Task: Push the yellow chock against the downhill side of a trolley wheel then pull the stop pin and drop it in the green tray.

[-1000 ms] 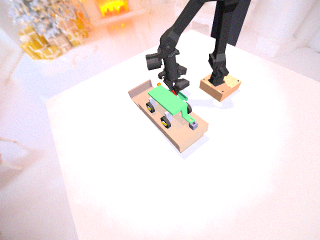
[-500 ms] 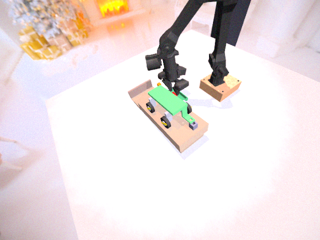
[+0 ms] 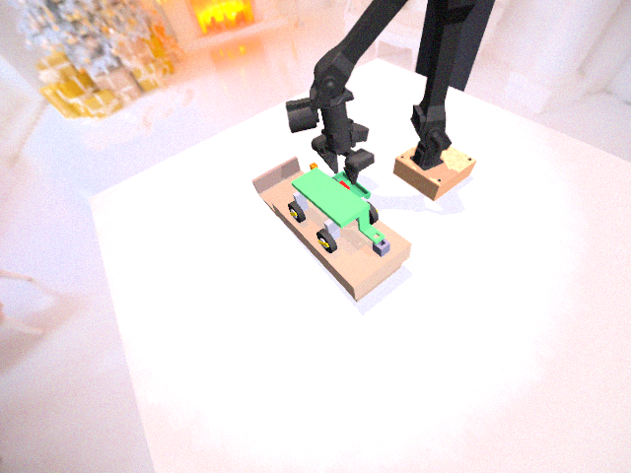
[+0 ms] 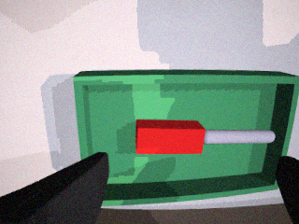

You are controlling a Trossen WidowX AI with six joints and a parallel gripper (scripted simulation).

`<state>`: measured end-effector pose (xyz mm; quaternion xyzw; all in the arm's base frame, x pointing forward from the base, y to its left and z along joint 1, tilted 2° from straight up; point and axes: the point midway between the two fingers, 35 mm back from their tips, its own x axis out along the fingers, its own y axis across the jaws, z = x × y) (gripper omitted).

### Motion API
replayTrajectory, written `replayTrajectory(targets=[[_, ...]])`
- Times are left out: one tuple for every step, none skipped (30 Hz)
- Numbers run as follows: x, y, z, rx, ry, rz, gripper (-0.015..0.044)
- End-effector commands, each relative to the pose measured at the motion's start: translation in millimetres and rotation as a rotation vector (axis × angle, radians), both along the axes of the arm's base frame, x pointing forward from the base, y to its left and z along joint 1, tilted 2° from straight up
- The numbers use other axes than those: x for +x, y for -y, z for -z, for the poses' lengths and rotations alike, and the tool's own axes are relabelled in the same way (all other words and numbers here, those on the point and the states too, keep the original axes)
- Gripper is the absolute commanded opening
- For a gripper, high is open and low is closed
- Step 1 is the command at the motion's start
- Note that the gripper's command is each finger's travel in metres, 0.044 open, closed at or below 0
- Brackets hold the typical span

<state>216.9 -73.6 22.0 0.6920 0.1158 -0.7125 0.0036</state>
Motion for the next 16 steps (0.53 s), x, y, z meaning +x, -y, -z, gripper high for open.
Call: replayTrajectory(targets=[[1.0, 0.4, -13.1, -0.005, 0.006, -0.001, 0.0419], [1.0, 0.3, -17.0, -0.005, 0.006, -0.001, 0.0440], [1.0, 0.2, -21.6, -0.005, 0.006, -0.001, 0.0440], [1.0, 0.2, -22.6, -0.005, 0.006, -0.001, 0.0440], [1.0, 0.1, -25.5, -0.005, 0.006, -0.001, 0.0440], [1.0, 0.0, -28.7, -0.005, 0.006, -0.001, 0.0440], [1.1, 0.0, -32.4, -0.005, 0.006, -0.001, 0.0440], [1.2, 0.0, -35.8, -0.005, 0.006, -0.001, 0.0440], [1.3, 0.0, -38.8, -0.005, 0.006, -0.001, 0.0440], [1.4, 0.0, -41.8, -0.005, 0.006, -0.001, 0.0440], [1.5, 0.0, -44.9, -0.005, 0.006, -0.001, 0.0440], [1.7, 0.0, -48.1, -0.005, 0.006, -0.001, 0.0440], [1.9, 0.1, -51.2, -0.005, 0.006, -0.001, 0.0440], [2.2, 0.2, -54.4, -0.005, 0.006, -0.001, 0.0440], [2.4, 0.3, -57.5, -0.005, 0.006, -0.001, 0.0440], [2.8, 0.5, -60.7, -0.005, 0.007, -0.001, 0.0440]])
